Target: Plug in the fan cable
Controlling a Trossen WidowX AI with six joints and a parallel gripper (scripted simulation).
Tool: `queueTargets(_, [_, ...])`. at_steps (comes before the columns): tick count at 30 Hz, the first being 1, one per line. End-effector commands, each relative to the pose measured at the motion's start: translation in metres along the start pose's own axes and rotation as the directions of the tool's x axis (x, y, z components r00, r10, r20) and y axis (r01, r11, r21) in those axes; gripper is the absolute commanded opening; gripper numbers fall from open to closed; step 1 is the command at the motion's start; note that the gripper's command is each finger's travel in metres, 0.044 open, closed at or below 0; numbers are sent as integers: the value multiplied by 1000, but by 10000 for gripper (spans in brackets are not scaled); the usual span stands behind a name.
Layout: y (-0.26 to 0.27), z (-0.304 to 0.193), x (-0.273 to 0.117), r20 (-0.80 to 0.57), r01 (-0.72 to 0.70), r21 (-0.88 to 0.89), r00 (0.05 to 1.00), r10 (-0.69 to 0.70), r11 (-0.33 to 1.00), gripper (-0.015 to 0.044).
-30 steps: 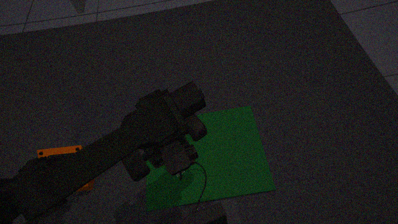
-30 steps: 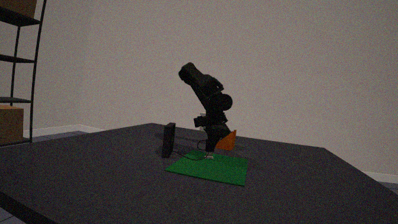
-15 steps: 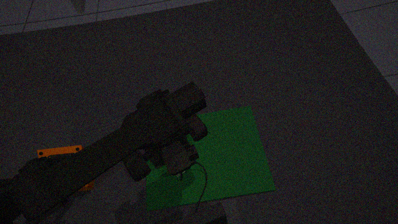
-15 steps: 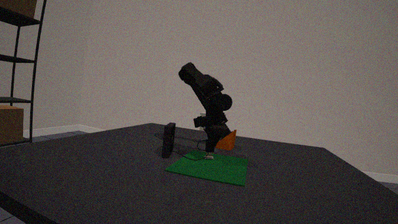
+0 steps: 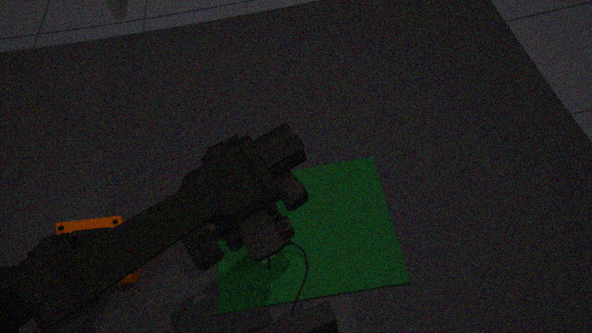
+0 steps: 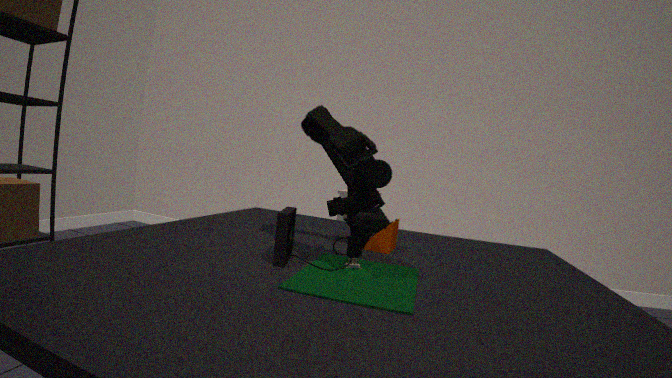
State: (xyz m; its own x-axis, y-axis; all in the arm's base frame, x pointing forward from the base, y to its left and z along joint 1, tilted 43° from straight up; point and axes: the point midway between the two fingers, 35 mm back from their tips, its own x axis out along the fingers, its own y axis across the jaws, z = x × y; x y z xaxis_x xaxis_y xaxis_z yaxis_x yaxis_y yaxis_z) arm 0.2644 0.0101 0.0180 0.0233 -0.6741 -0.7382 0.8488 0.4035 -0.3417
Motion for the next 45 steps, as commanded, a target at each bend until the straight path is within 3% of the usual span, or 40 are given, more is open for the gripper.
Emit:
queueTargets(1, [-2,0,2,4,3,-7,1000,-3,1000,0])
queueTargets(45, [0,0,15,4,3,-5,1000,-3,1000,0])
